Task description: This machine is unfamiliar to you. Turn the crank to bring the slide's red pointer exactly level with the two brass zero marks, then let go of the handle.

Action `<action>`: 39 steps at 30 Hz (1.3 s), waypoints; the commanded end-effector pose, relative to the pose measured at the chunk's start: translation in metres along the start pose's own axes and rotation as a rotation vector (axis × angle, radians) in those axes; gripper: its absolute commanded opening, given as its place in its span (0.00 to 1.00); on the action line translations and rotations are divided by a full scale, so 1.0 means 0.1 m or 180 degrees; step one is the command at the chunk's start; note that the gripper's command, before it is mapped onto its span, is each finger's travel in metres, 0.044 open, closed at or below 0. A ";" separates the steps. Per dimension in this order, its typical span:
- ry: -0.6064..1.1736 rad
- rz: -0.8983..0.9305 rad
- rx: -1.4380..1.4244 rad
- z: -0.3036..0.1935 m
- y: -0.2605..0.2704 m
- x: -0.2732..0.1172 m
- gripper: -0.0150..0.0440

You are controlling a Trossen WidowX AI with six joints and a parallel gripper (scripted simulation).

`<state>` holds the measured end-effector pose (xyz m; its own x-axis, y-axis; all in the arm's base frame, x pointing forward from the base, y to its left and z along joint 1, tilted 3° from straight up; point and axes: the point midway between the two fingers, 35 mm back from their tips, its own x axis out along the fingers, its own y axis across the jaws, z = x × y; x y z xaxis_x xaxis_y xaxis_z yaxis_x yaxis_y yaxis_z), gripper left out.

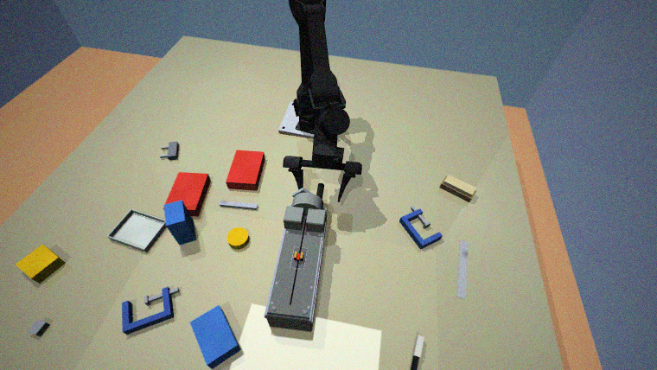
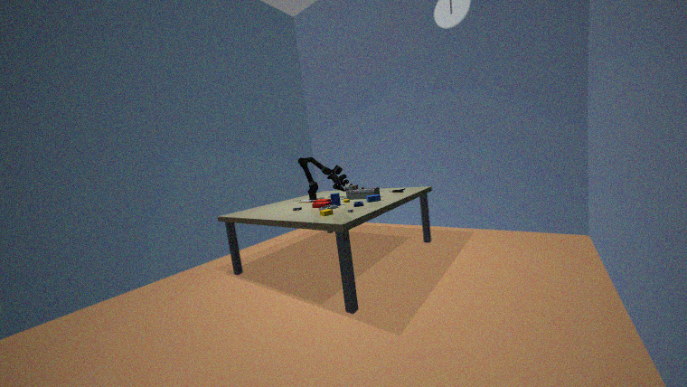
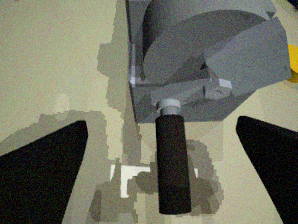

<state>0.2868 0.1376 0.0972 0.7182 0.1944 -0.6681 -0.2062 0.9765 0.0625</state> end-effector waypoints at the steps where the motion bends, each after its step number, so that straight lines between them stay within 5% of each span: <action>1: 0.0048 -0.0031 0.0002 -0.10 -0.02 0.06 1.00; 11: 0.0049 -0.0031 0.0002 -0.19 -0.02 0.13 1.00; 28: 0.0049 -0.0031 0.0002 -0.19 -0.02 0.13 0.25; 39: 0.0049 -0.0031 0.0002 -0.17 -0.02 0.12 0.25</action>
<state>0.2843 0.1360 0.0757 0.7115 0.1835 -0.6783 -0.2008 0.9781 0.0539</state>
